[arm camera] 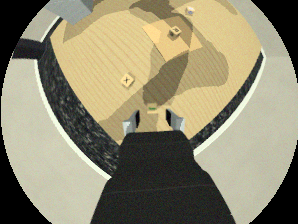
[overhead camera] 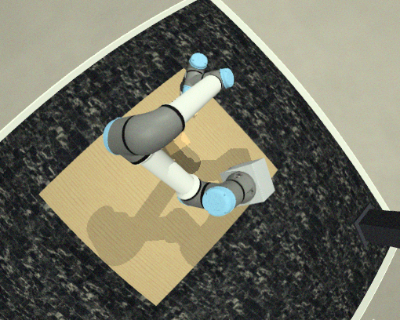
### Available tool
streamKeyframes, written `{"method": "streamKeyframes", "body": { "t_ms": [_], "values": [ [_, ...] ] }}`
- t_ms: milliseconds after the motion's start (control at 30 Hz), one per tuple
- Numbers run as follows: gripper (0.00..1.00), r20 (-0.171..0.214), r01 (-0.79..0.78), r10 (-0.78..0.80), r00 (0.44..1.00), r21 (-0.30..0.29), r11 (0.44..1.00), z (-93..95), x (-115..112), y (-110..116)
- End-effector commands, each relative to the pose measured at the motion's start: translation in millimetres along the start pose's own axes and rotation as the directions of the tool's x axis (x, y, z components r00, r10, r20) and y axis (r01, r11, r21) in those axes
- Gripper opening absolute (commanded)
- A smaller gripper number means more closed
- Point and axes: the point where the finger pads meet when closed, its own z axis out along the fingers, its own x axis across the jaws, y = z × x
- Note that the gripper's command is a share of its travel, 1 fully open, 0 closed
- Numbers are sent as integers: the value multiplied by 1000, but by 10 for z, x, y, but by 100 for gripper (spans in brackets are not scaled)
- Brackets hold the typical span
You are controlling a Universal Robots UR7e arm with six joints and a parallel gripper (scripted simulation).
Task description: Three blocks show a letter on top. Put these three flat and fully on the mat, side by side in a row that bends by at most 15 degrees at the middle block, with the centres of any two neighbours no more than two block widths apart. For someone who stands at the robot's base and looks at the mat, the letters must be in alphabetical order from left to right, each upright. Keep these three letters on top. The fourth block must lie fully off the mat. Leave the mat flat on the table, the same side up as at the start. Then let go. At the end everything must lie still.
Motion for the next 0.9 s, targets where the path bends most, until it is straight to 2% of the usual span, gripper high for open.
{"method": "streamKeyframes", "body": {
  "t_ms": [0,867],
  "values": [
    [100,-1,-1,1,1000,4,1000,79,0,-15],
    [100,-1,-1,1,1000,4,1000,404,1,-13]
  ]
}}
